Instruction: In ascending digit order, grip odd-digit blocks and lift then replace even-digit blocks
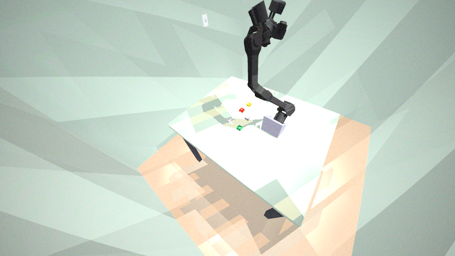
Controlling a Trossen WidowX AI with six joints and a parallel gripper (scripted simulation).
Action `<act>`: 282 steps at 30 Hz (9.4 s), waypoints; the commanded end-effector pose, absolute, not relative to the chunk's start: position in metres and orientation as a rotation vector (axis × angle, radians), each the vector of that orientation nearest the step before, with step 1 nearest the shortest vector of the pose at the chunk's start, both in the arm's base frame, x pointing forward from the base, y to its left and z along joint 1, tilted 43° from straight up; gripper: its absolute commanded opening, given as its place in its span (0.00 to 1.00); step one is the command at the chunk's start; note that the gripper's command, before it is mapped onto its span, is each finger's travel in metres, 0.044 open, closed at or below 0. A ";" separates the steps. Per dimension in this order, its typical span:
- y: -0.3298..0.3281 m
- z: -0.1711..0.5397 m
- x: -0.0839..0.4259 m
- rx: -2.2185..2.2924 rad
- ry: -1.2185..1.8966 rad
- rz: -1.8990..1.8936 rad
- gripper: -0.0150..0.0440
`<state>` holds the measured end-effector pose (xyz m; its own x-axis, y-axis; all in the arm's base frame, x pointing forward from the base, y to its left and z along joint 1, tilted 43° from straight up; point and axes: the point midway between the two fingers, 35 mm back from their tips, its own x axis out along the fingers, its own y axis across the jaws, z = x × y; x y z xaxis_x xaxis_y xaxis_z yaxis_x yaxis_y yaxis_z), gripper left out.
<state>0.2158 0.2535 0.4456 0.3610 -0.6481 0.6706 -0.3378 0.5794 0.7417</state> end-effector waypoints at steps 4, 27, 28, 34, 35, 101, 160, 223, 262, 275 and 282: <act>0.237 0.475 0.178 0.959 -1.239 -0.302 0.93; -0.027 0.532 0.038 1.332 -0.900 -0.747 0.93; -0.041 0.528 0.041 1.338 -0.857 -0.774 0.93; -0.113 0.493 0.077 1.335 -0.546 -0.923 0.93; -0.123 0.486 0.086 1.326 -0.487 -0.944 0.93; -0.018 0.108 0.316 -0.657 1.485 -0.498 0.93; 0.163 -0.059 0.216 -0.648 1.490 -0.487 0.93; 0.046 0.051 0.334 -0.654 1.484 -0.496 0.93; 0.021 -0.042 0.234 -0.656 1.488 -0.495 0.93; 0.013 -0.051 0.235 -0.656 1.488 -0.495 0.93; 0.006 -0.059 0.235 -0.656 1.488 -0.495 0.93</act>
<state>0.2380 0.0117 -0.0537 0.0461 -0.6633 -0.7470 -0.0832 0.7426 -0.6645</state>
